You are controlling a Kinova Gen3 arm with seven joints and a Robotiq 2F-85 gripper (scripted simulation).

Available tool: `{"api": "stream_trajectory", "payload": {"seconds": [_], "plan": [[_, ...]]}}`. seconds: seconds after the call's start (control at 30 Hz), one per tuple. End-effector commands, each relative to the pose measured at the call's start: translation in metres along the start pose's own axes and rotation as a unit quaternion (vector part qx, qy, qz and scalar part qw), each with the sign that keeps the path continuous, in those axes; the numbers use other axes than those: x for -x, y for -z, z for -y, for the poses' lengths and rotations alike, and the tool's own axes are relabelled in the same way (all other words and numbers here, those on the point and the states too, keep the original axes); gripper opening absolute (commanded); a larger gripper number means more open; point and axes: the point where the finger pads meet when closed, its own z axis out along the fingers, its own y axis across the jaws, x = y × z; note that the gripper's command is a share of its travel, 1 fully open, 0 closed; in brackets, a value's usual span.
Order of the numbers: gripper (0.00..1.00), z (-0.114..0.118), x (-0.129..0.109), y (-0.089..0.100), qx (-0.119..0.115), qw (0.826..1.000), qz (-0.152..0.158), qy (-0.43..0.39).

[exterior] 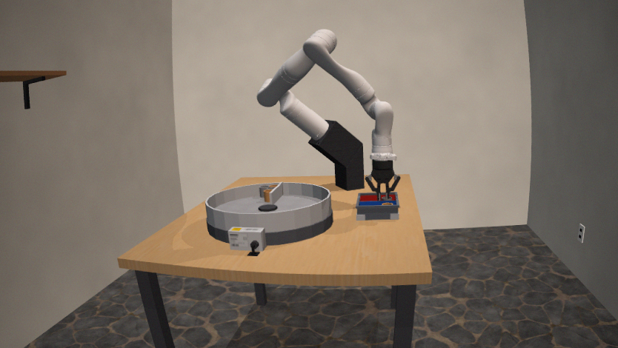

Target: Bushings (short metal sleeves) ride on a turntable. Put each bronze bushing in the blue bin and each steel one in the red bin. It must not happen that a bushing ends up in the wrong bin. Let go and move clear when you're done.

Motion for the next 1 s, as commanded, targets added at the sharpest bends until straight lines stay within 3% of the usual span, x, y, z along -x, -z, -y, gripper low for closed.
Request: {"api": "stream_trajectory", "payload": {"seconds": [0.0, 0.97], "plan": [[0.19, 0.0007, -0.0004, 0.0009, -0.001, 1.000, 0.000, 0.000], [0.19, 0.0018, 0.0002, 0.0045, -0.001, 1.000, -0.002, 0.002]]}}
